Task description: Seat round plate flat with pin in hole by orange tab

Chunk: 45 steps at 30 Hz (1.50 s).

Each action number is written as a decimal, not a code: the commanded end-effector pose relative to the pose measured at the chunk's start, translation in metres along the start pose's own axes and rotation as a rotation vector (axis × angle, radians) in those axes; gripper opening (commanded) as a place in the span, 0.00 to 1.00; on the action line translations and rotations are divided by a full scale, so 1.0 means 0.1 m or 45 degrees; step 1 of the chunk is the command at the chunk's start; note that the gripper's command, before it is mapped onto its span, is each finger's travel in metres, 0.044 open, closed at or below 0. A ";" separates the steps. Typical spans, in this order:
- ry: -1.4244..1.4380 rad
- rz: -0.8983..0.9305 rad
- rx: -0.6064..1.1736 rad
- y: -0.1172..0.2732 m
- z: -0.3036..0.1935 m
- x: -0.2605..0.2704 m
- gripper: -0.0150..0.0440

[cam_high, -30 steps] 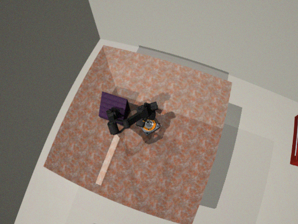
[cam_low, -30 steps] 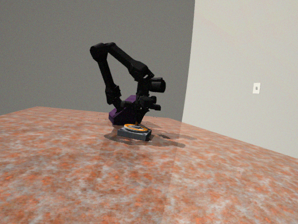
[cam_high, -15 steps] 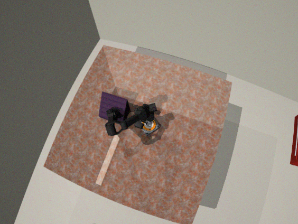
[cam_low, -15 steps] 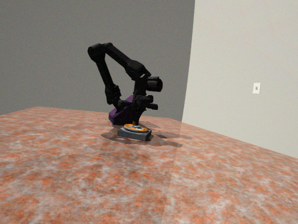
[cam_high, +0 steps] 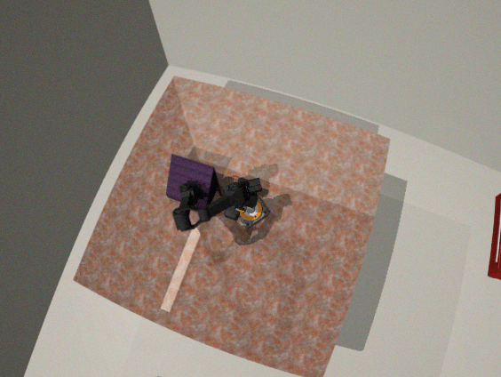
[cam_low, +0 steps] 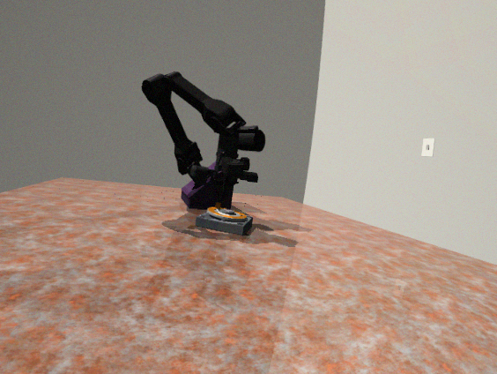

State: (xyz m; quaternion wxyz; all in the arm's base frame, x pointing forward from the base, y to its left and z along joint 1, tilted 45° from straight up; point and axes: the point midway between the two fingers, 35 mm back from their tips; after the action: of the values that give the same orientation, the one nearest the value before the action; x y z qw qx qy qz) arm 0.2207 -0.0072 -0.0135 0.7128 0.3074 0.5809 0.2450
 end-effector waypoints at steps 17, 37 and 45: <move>0.012 -0.015 0.009 -0.01 0.11 -0.23 0.25; 0.013 -0.012 0.009 0.24 0.17 -0.27 0.25; 0.025 -0.016 0.005 0.34 0.15 -0.27 0.25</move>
State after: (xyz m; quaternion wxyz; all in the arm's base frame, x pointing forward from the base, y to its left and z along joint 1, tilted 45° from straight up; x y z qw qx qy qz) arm 0.2308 -0.0033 0.0326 0.7103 0.3029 0.5866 0.2442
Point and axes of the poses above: the point midway between the two fingers, 35 mm back from their tips, its own y axis back along the fingers, its own x axis across the jaws, z = x × y, and after that the axes turned 9 degrees about -y, right-handed
